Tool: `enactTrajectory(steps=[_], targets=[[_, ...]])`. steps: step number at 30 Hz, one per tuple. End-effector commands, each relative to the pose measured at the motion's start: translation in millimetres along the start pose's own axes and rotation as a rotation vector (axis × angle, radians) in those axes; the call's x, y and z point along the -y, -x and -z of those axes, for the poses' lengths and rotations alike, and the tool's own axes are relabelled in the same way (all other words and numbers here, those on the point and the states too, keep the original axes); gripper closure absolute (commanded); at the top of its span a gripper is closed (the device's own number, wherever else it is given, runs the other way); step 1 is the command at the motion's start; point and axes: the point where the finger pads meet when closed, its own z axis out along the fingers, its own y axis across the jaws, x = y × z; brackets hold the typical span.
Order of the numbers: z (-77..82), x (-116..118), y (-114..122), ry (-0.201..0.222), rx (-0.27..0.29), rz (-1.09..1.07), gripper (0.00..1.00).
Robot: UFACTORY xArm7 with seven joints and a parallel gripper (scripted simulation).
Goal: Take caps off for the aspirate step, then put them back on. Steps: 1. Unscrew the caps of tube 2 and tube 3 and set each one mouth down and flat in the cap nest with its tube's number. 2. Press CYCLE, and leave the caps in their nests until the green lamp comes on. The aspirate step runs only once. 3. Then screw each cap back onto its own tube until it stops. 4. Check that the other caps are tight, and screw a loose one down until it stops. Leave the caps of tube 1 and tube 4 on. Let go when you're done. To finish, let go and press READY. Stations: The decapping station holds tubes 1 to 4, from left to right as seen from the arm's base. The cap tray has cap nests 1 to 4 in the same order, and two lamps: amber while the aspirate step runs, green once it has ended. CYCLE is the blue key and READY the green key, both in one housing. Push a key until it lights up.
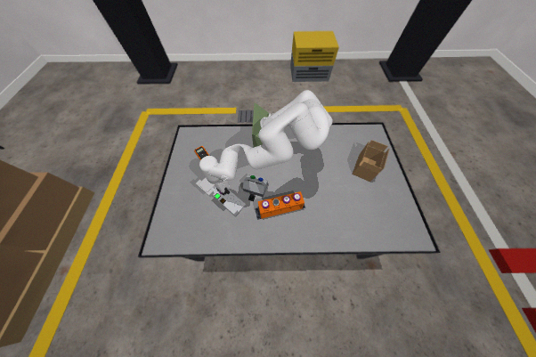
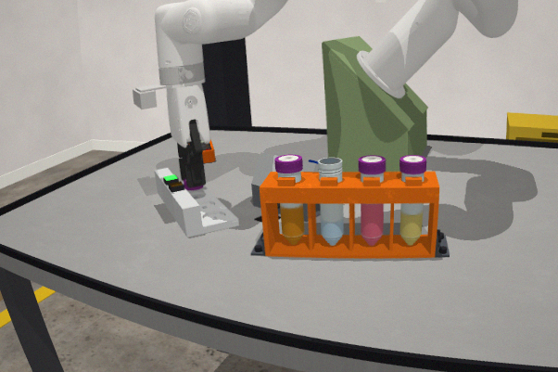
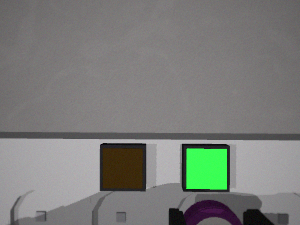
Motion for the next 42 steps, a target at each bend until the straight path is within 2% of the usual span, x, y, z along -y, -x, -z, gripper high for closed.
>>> enactTrajectory(steps=[1, 12, 14, 23, 27, 29, 31, 33, 42], targets=[[22.3, -0.7, -1.5, 0.002, -0.005, 0.0, 1.0], [77.3, -0.7, -1.3, 0.002, -0.005, 0.0, 1.0], [77.3, -0.7, -1.3, 0.002, -0.005, 0.0, 1.0], [121.9, -0.6, -1.2, 0.002, -0.005, 0.0, 1.0], [121.9, -0.6, -1.2, 0.002, -0.005, 0.0, 1.0], [121.8, 14.9, 4.9, 0.001, -0.005, -0.167, 1.0], [121.8, 14.9, 4.9, 0.001, -0.005, -0.167, 1.0], [121.8, 30.4, 11.0, 0.001, -0.005, -0.259, 1.0], [121.6, 89.7, 34.1, 0.0, -0.005, -0.259, 1.0]])
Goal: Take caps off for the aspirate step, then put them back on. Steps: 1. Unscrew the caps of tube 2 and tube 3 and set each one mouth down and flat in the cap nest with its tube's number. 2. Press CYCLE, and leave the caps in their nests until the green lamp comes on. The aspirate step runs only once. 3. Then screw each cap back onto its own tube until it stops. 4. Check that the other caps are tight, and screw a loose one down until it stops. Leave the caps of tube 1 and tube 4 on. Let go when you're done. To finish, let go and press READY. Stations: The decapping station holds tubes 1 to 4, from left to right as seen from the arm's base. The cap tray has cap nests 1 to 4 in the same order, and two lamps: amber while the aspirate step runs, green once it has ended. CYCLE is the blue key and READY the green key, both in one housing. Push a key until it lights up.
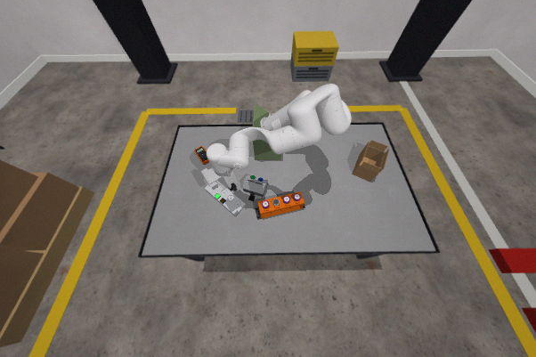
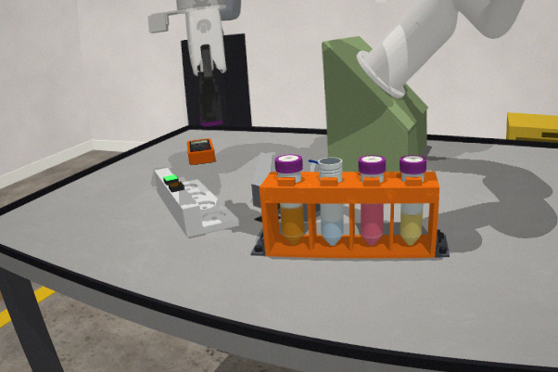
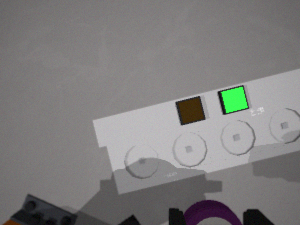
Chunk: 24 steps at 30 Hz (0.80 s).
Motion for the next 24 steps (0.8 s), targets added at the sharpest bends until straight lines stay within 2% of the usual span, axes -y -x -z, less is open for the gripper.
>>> enactTrajectory(steps=[1, 4, 6, 21, 24], targets=[[4.2, 28.1, 19.0, 0.004, -0.013, -0.008, 1.0], [4.0, 44.9, 31.0, 0.004, -0.013, -0.008, 1.0], [4.0, 44.9, 31.0, 0.004, -0.013, -0.008, 1.0], [2.9, 133.0, 94.3, 0.003, -0.012, -0.008, 1.0], [2.8, 139.8, 99.2, 0.003, -0.012, -0.008, 1.0]])
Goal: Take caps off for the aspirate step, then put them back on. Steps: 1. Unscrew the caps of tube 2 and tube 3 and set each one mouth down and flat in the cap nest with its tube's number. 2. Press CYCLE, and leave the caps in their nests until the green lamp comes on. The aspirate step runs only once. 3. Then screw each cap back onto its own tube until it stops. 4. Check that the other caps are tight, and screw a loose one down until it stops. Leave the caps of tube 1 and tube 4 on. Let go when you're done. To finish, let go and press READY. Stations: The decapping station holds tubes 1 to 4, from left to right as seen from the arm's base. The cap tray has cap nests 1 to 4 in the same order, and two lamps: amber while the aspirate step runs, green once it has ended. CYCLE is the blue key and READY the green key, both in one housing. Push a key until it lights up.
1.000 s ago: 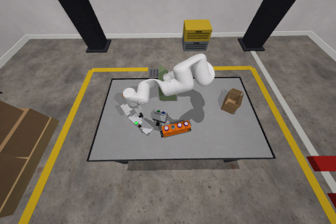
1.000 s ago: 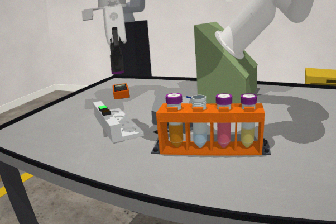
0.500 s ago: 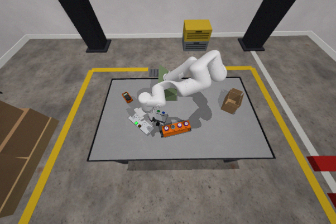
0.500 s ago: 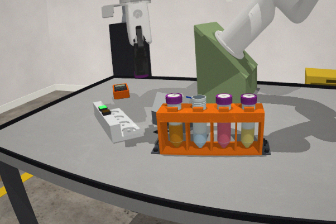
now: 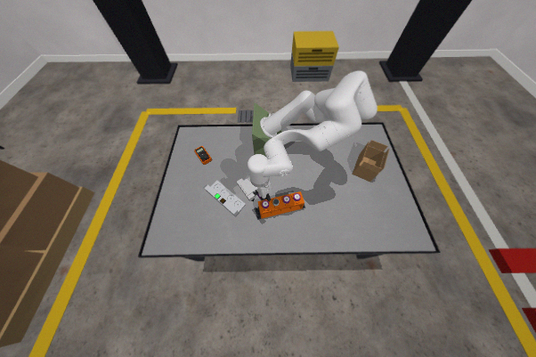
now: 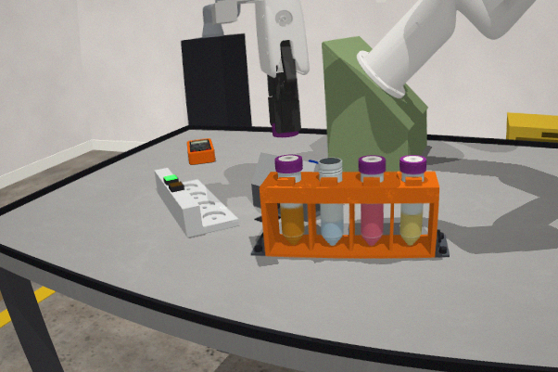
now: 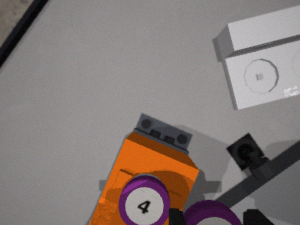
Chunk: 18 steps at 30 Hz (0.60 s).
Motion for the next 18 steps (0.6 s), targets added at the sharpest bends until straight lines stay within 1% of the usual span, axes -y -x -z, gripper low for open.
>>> enactTrajectory(steps=[1, 7, 18], targets=[[3.5, 20.9, 13.5, 0.001, -0.01, -0.005, 1.0], [3.2, 56.3, 39.2, 0.0, -0.01, -0.005, 1.0], [3.2, 58.5, 40.7, 0.0, -0.01, -0.005, 1.0]])
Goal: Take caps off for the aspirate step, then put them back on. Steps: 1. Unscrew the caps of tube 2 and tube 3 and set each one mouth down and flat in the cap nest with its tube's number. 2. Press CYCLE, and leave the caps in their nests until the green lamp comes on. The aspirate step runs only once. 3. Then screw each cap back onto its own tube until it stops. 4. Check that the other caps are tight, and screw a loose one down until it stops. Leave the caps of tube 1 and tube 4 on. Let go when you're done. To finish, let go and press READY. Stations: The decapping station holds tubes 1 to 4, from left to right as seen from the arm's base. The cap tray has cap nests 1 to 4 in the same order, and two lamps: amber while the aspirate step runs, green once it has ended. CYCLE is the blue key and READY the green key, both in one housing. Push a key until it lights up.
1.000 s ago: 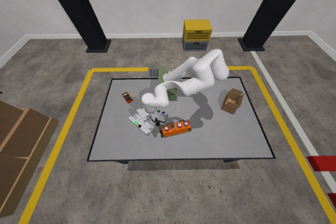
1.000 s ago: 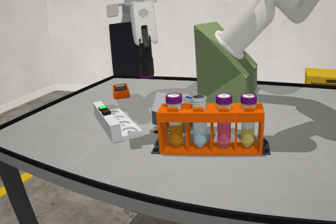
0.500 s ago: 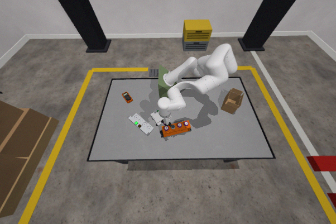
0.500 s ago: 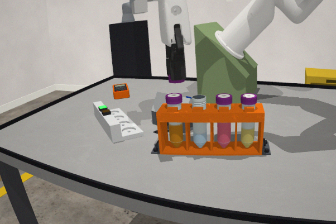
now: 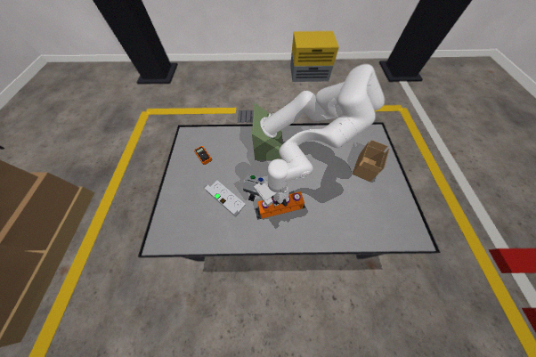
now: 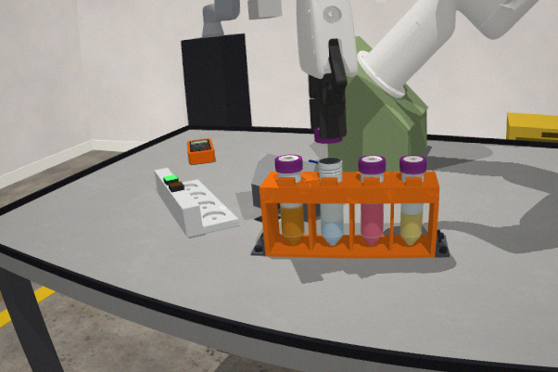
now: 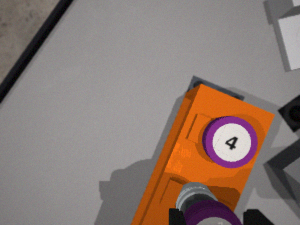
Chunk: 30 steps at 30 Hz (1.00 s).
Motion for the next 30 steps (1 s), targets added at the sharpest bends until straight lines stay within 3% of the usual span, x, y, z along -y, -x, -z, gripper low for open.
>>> enactTrajectory(steps=[1, 9, 30], targets=[[-0.6, 1.3, -1.2, -0.003, -0.005, 0.001, 1.0], [-22.7, 1.4, -1.3, -0.003, -0.005, 0.0, 1.0], [-26.7, 1.3, -1.1, -0.003, -0.005, 0.0, 1.0]])
